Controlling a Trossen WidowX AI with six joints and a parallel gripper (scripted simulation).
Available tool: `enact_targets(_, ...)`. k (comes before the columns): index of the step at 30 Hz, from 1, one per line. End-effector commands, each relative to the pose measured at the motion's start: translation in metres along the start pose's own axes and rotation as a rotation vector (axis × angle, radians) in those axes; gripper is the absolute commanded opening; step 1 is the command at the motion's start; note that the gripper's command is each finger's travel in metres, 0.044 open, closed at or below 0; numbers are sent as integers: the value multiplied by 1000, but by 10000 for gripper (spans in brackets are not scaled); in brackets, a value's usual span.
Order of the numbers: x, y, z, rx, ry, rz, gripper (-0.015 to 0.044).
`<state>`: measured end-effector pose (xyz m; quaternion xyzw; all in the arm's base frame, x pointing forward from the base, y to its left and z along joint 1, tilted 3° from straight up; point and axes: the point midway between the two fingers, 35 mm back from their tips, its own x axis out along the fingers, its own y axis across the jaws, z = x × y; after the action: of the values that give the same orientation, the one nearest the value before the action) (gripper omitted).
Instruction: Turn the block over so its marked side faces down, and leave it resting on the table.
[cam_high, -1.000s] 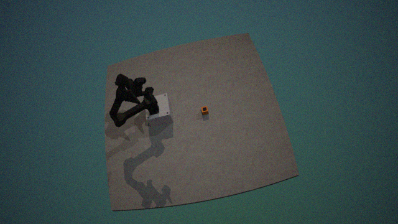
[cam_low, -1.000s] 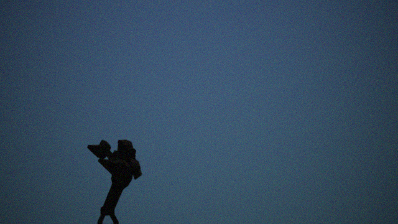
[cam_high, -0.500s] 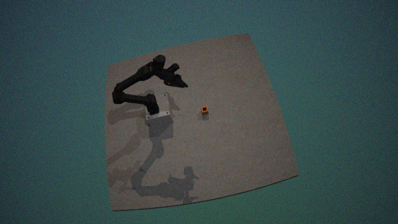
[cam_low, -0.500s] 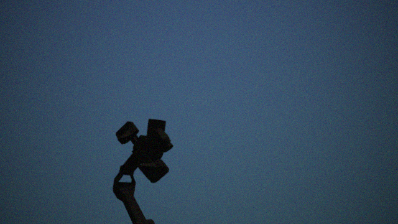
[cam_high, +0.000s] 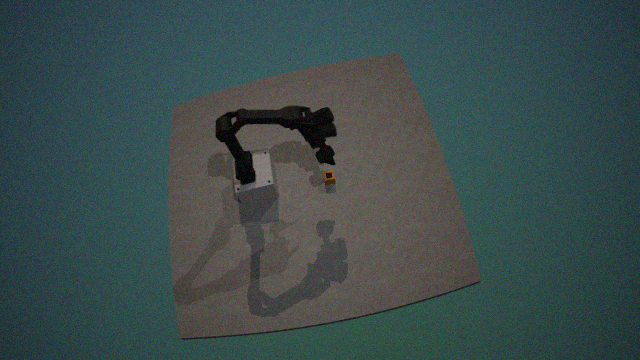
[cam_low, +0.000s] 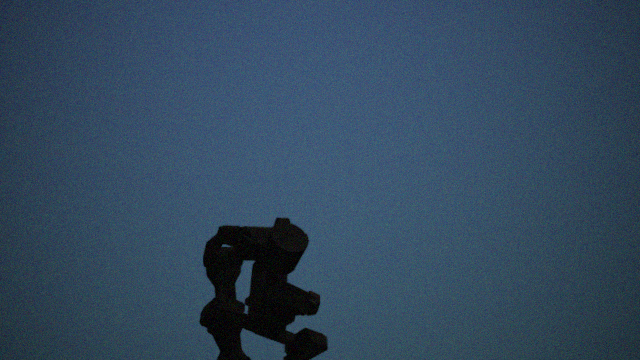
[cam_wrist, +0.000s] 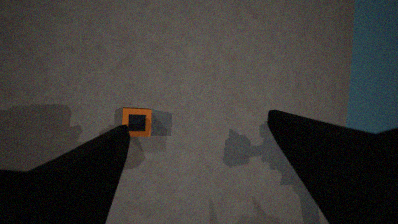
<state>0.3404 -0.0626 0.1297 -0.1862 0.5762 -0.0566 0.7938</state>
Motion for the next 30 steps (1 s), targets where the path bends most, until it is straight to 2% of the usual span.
enact_targets(1,44,24,-14,101,159,160,440)
enact_targets(4,76,43,-28,196,296,279,440)
enact_targets(6,82,48,-32,219,329,306,440)
enact_targets(11,84,48,-33,220,329,306,440)
enact_targets(16,113,59,-43,220,329,306,440)
enact_targets(30,134,67,-49,219,330,306,440)
